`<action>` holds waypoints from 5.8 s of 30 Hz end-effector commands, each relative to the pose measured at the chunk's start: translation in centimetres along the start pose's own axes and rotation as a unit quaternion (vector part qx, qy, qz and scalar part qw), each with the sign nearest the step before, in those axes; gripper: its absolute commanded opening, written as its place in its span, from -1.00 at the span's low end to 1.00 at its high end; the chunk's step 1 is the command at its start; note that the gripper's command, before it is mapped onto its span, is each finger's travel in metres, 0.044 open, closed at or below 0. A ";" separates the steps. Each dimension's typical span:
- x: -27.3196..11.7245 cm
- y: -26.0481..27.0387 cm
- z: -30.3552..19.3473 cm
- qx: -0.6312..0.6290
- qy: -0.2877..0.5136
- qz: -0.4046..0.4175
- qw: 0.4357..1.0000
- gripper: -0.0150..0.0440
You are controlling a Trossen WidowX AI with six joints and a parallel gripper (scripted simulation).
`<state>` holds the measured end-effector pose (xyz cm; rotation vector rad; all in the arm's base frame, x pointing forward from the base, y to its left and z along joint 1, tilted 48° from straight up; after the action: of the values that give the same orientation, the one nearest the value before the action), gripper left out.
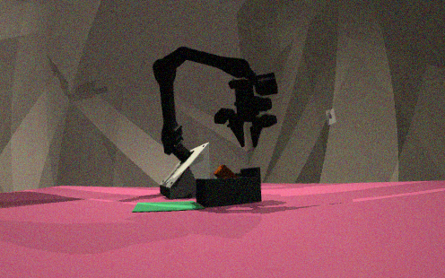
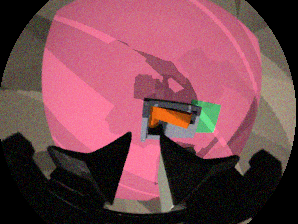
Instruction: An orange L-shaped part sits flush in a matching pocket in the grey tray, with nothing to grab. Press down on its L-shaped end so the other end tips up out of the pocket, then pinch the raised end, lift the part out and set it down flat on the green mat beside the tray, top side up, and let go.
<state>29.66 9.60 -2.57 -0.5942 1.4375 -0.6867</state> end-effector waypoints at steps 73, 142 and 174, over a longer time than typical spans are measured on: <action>7.4 -7.9 0.1 -0.707 0.013 0.003 0.707 0.46; 2.3 -7.8 0.2 -0.707 0.012 0.004 0.707 -0.49; -0.7 -9.6 0.0 -0.707 0.012 0.004 0.707 -0.49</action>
<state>29.29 4.40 4.34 -1.7382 1.8007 0.6282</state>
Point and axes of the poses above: the point midway between the two fingers, 35 mm back from their tips, its own x axis out along the fingers, its own y axis across the jaws, z = x × y, the point moved 2 cm from there along -x, back along the fingers, and after that the axes turned 5 degrees about -x, right-handed, at the moved point
